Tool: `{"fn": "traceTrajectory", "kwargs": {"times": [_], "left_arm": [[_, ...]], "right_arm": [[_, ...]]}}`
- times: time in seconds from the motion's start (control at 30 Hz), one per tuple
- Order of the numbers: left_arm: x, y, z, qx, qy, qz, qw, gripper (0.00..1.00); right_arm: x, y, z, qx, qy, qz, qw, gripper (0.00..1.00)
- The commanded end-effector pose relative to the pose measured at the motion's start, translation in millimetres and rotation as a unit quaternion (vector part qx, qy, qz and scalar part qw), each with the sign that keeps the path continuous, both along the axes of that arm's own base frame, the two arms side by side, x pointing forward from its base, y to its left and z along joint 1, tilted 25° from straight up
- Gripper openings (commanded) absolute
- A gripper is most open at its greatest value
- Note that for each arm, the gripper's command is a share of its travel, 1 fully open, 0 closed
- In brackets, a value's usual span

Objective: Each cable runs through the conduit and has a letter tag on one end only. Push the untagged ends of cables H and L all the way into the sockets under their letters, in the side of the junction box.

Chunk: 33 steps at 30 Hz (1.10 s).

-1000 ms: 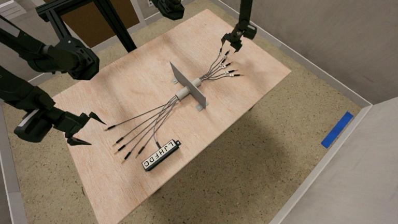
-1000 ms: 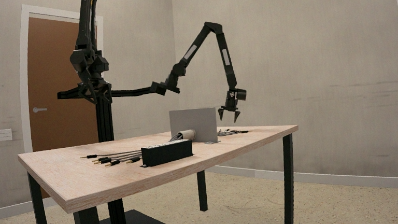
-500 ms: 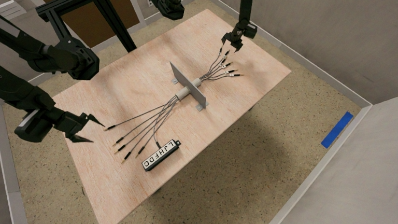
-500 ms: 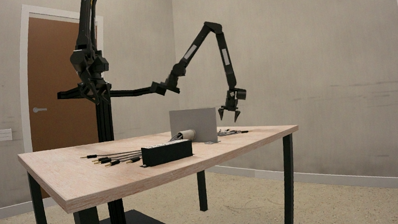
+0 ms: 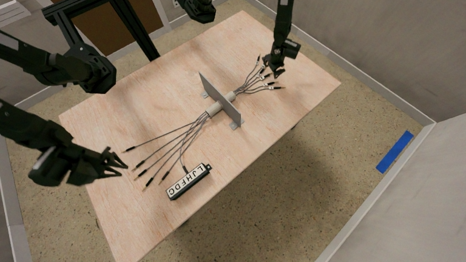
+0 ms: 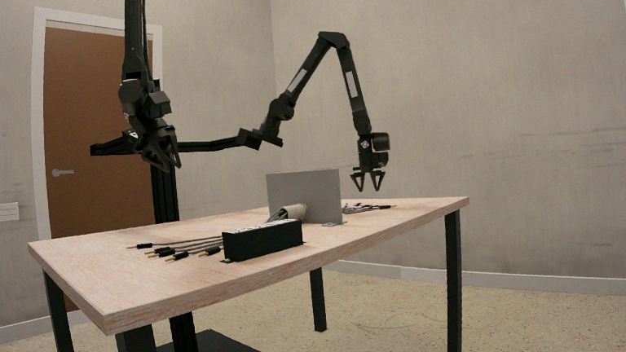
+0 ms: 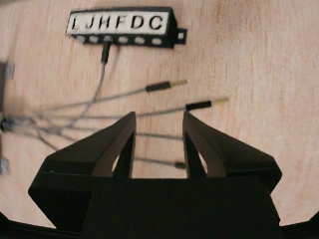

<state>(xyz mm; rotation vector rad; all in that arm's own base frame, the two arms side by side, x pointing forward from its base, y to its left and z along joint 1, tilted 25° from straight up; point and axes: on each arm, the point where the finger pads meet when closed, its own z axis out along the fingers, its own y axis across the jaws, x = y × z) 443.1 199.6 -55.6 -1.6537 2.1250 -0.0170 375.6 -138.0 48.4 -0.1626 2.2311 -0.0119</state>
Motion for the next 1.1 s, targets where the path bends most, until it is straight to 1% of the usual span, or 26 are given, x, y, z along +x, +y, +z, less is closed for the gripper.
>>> {"fn": "traceTrajectory", "kwargs": {"times": [0.0,0.07,0.1,0.2,0.27,0.33,0.4,0.43,0.57,0.67,0.77,0.83,0.9,0.97,1.0,1.07], "left_arm": [[34,-34,1,0.043,-0.009,-0.114,0.993,1.00],[49,-55,5,0.062,-0.019,-0.163,0.985,1.00],[57,-67,8,0.072,-0.024,-0.187,0.979,1.00],[77,-103,15,0.101,-0.040,-0.256,0.960,1.00],[77,-103,15,0.101,-0.040,-0.256,0.960,1.00],[88,-127,20,0.124,-0.050,-0.304,0.943,1.00],[102,-164,27,0.149,-0.068,-0.360,0.918,1.00],[106,-178,30,0.158,-0.075,-0.380,0.908,1.00],[119,-230,40,0.195,-0.100,-0.450,0.866,1.00],[127,-273,51,0.227,-0.123,-0.504,0.824,1.00],[129,-321,61,0.260,-0.147,-0.554,0.777,1.00],[129,-321,61,0.260,-0.147,-0.554,0.777,1.00],[123,-353,62,0.283,-0.157,-0.589,0.740,1.00],[115,-390,64,0.301,-0.172,-0.620,0.704,1.00],[107,-413,62,0.309,-0.180,-0.637,0.682,1.00],[89,-450,57,0.322,-0.191,-0.666,0.645,1.00]], "right_arm": [[30,-2,3,0.075,-0.012,-0.069,0.995,0.35],[41,-3,-1,0.104,-0.005,-0.096,0.990,0.35],[44,-2,-6,0.119,0.005,-0.111,0.987,0.35],[57,-4,-16,0.153,0.021,-0.155,0.976,0.35],[57,-4,-16,0.153,0.021,-0.155,0.976,0.35],[64,-5,-23,0.177,0.033,-0.189,0.965,0.35],[72,-7,-34,0.193,0.049,-0.229,0.953,0.35],[73,-7,-40,0.197,0.060,-0.244,0.948,0.35],[81,-8,-55,0.218,0.078,-0.297,0.926,0.35],[87,-7,-68,0.236,0.092,-0.342,0.905,0.35],[92,-5,-82,0.254,0.105,-0.387,0.880,0.35],[92,-5,-82,0.254,0.105,-0.387,0.880,0.35],[95,-3,-91,0.269,0.113,-0.419,0.860,0.35],[98,-1,-101,0.276,0.121,-0.448,0.842,0.35],[100,1,-108,0.277,0.125,-0.464,0.832,0.35],[102,3,-118,0.280,0.131,-0.491,0.815,0.35]]}}
